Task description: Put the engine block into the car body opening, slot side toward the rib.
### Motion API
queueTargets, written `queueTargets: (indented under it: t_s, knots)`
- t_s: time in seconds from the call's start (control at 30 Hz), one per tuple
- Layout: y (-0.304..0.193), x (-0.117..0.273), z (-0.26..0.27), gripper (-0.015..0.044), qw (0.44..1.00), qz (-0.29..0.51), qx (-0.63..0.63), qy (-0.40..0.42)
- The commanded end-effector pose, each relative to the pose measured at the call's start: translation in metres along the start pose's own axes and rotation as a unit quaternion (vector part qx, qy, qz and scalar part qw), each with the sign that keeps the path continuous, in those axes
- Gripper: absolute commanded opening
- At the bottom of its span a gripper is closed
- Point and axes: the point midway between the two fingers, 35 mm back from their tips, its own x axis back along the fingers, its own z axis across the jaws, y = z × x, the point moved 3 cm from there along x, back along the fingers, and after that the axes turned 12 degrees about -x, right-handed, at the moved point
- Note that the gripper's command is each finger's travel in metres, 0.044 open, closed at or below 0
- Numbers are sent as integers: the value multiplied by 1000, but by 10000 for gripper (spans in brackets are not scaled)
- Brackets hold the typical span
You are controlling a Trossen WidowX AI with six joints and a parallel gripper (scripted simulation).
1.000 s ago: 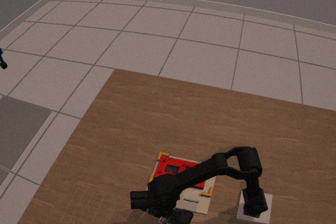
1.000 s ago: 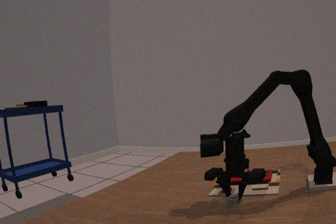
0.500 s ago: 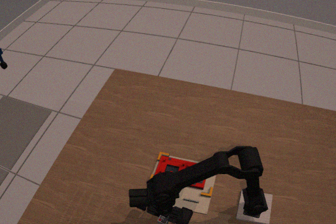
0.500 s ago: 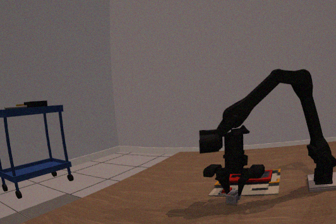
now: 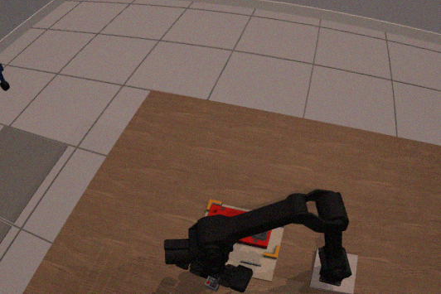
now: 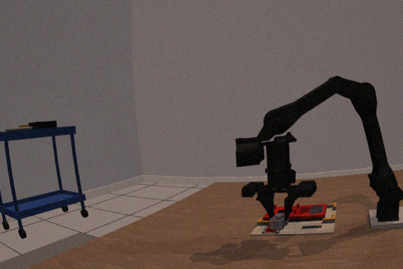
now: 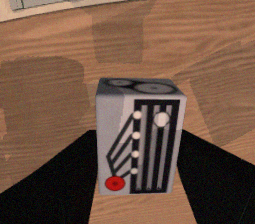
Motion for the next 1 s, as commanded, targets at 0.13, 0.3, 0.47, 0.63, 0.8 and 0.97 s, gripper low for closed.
queueTargets:
  t_s: [0.13,0.3,0.47,0.63,0.8,0.97]
  knots:
    - [-1,33,0,0,1000,6,-7,4]
    - [1,49,-3,0,1000,4,-10,2]
    - [3,64,-5,0,1000,3,-12,0]
    - [4,66,-6,0,1000,3,-13,0]
    - [8,64,0,0,999,3,-37,0]
    - [17,58,11,0,996,2,-84,0]
